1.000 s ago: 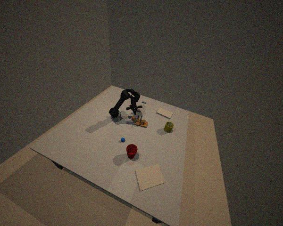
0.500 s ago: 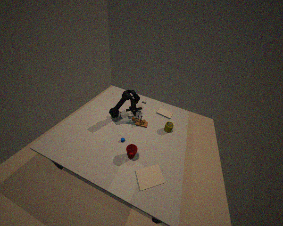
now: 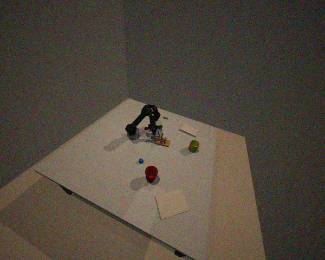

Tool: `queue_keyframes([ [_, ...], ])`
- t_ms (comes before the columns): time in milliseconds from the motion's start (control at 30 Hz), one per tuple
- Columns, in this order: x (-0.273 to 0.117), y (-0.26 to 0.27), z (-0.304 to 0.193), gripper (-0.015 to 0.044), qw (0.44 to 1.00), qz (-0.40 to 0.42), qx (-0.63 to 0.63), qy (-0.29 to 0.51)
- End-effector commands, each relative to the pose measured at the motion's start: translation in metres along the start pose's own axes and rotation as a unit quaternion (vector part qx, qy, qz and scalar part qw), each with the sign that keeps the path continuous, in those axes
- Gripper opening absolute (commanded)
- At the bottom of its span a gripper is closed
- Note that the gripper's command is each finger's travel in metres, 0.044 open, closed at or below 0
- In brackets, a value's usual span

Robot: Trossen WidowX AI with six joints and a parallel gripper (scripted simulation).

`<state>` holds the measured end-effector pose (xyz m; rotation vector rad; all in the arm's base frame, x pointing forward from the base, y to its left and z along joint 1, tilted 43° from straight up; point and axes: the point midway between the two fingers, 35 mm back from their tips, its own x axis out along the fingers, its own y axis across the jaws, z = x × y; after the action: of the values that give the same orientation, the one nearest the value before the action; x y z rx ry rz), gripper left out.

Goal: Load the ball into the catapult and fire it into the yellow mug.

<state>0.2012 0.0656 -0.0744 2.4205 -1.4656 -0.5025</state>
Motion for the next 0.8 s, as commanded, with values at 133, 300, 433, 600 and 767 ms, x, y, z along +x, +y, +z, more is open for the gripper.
queue_keyframes([
  [133, 0.015, 0.002, 0.013, 0.0, 1.0, 0.001, -0.005, 0.002],
  [300, -0.035, -0.02, -0.006, 0.0, 1.0, -0.015, -0.006, -0.008],
  [433, -0.097, -0.027, -0.03, 0.0, 0.999, -0.034, -0.011, -0.019],
  [600, -0.096, -0.031, -0.029, 0.0053, 0.999, -0.041, -0.002, -0.021],
  [767, -0.098, -0.043, -0.031, 0.0184, 0.997, -0.041, 0.049, -0.049],
])
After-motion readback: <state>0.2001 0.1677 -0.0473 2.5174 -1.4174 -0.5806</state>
